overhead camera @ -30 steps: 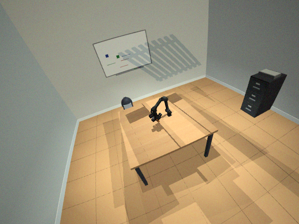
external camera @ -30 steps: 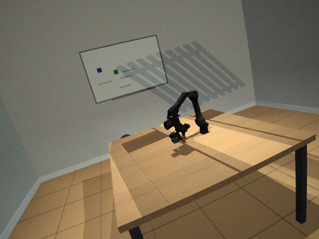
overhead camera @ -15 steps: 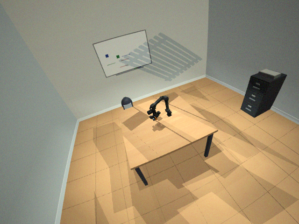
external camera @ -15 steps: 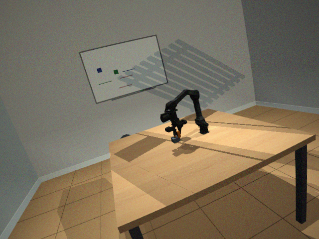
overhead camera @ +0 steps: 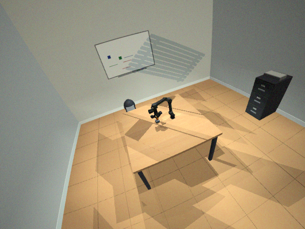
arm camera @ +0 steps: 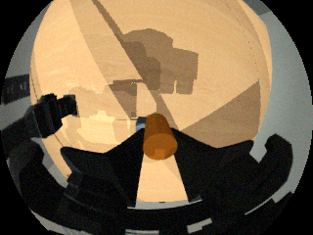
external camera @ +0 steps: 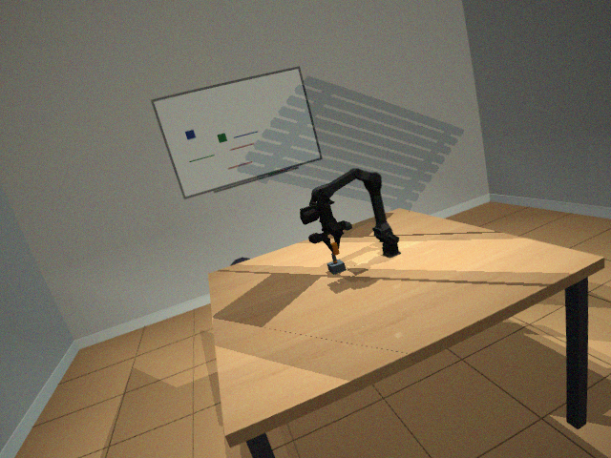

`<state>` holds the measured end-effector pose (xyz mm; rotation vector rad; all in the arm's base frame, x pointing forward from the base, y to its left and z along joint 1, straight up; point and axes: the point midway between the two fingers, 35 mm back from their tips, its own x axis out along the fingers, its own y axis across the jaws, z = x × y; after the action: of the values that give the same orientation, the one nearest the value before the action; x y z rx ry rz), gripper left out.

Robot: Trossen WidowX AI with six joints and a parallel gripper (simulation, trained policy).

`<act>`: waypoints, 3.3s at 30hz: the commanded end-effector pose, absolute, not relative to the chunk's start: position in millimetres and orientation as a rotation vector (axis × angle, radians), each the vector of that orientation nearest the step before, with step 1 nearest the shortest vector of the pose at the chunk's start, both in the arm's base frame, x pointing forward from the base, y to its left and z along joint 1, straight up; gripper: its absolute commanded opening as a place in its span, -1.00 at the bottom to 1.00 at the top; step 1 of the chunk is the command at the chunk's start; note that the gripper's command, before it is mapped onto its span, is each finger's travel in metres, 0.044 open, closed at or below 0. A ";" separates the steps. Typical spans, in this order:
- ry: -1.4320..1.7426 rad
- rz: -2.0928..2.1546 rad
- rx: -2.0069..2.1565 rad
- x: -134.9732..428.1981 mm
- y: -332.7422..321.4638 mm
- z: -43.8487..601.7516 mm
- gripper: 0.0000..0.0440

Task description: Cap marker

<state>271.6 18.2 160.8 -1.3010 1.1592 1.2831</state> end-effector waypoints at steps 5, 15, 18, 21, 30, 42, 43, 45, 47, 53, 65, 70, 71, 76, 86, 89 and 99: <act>1.197 1.242 -1.255 273.4 -7.8 169.8 -0.68; 1.253 1.202 -1.184 269.0 -38.5 173.6 -0.76; 1.263 1.196 -1.165 267.9 -43.7 173.1 -0.78; 1.271 1.199 -1.147 267.2 -45.9 169.8 -0.80; 1.289 1.215 -1.105 266.0 -47.0 156.7 -0.85; 1.298 1.237 -1.081 265.2 -46.4 135.9 -0.89; 1.298 1.241 -1.080 265.2 -46.3 133.3 -0.90; 1.296 1.248 -1.079 265.2 -46.0 129.2 -0.90; 1.298 1.259 -1.075 263.8 -45.8 123.6 -0.90; 1.294 1.282 -1.074 261.9 -45.8 108.2 -0.91; 1.301 1.319 -1.075 254.3 -45.2 93.9 -0.56; 1.301 1.323 -1.073 253.4 -44.9 93.6 -0.44; 1.302 1.323 -1.072 253.3 -44.9 93.5 -0.41; 1.302 1.325 -1.071 252.9 -44.7 93.4 -0.24; 1.296 1.350 -1.054 245.1 -40.5 92.6 0.24; 1.285 1.349 -1.054 244.2 -39.2 93.0 0.51; 1.223 1.285 -1.098 251.5 -38.3 103.3 1.00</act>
<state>250.0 -39.1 99.5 -1.0837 1.2459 1.3033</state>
